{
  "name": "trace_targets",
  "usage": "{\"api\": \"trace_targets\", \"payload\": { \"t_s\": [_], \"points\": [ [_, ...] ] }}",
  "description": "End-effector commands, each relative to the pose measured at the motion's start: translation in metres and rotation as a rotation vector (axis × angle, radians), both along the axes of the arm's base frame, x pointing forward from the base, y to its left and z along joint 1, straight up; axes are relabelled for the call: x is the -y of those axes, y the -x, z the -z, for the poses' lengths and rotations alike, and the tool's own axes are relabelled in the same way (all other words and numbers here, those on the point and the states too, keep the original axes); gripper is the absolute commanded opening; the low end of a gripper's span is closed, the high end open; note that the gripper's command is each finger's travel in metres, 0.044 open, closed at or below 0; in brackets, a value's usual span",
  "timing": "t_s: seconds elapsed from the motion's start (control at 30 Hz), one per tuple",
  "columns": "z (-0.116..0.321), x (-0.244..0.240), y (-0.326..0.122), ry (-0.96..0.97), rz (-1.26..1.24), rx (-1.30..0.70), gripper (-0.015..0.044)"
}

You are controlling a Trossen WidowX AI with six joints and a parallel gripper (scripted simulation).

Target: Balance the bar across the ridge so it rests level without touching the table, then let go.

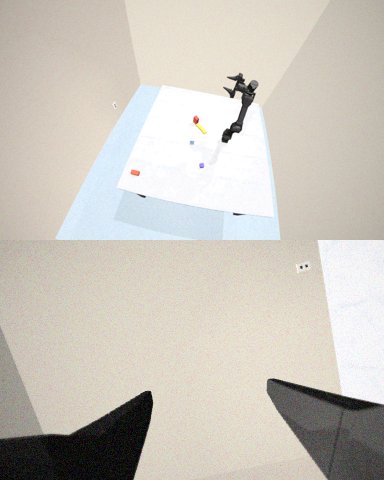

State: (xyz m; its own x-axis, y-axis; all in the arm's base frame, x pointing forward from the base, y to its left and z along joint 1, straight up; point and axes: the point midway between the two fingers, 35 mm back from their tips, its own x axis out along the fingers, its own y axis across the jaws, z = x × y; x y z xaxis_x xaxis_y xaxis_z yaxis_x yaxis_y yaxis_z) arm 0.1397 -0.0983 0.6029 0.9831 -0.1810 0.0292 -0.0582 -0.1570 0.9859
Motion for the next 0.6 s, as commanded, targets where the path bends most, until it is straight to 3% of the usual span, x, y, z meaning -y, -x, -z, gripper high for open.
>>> {"api": "trace_targets", "payload": {
  "t_s": [0.0, 0.1, 0.57],
  "points": [
    [0.0, 0.0, 0.0, 0.001, -0.001, 0.001, 0.0374],
    [0.0, 0.001, -0.003, 0.009, -0.014, 0.008, 0.0315],
    [0.009, 0.027, -0.012, 0.195, 0.0, -0.004, 0.0315]
  ]
}}
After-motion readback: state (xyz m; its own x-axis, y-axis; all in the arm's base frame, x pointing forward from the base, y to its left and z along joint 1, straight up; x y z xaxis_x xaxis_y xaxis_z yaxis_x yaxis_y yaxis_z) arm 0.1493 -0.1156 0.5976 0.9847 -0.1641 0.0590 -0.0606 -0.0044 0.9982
